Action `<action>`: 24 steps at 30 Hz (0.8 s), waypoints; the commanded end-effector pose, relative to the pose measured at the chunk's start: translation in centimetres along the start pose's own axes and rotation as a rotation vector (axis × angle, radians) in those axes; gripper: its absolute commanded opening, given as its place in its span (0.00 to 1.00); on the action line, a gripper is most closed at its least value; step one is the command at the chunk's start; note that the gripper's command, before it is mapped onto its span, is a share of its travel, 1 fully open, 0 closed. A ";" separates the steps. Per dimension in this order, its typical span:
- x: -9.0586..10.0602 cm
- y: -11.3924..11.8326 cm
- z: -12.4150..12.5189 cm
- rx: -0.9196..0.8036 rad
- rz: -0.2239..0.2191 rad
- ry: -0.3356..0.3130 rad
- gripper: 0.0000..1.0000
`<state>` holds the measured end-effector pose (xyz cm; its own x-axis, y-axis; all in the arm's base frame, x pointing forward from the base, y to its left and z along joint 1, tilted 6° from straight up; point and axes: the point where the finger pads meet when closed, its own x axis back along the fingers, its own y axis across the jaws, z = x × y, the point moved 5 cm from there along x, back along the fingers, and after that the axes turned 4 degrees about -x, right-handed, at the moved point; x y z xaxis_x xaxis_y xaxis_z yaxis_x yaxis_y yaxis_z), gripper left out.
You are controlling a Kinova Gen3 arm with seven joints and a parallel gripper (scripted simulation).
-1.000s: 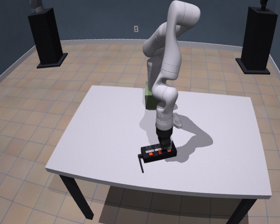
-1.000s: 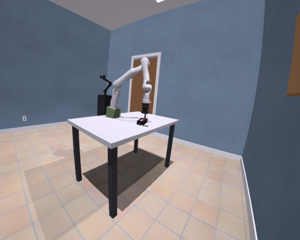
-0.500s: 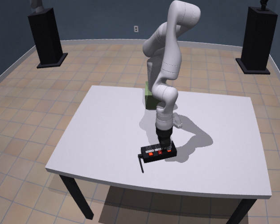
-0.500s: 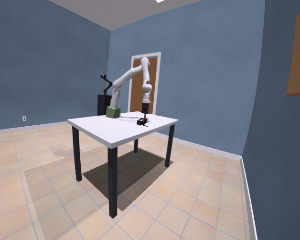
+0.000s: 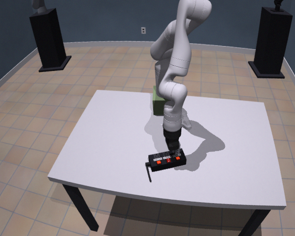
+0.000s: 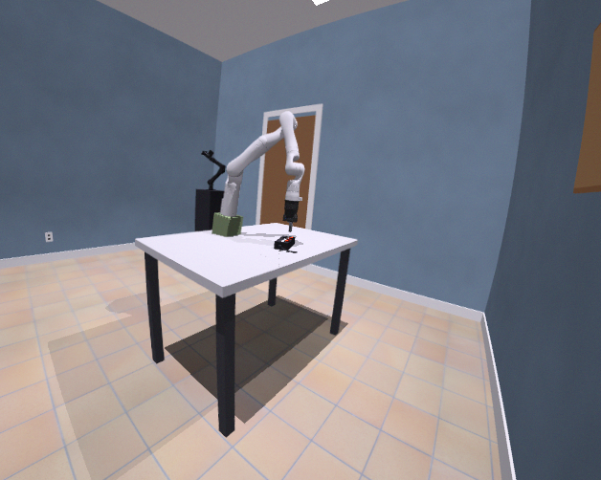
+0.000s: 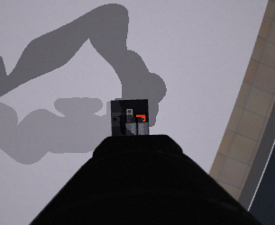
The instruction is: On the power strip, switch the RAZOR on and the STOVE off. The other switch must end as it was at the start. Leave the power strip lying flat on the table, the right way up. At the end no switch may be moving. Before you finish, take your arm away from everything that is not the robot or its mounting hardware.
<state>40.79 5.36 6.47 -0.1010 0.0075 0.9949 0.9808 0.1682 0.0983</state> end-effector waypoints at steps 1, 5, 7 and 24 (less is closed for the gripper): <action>0.5 0.3 0.4 0.007 -0.009 0.003 0.00; 0.7 0.3 0.4 0.007 -0.009 0.003 0.00; 0.7 0.3 0.4 0.007 -0.009 0.003 0.00; 0.7 0.3 0.4 0.007 -0.009 0.003 1.00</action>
<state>40.88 5.76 7.08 -0.1075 0.0033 0.9942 0.9789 0.1750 0.1053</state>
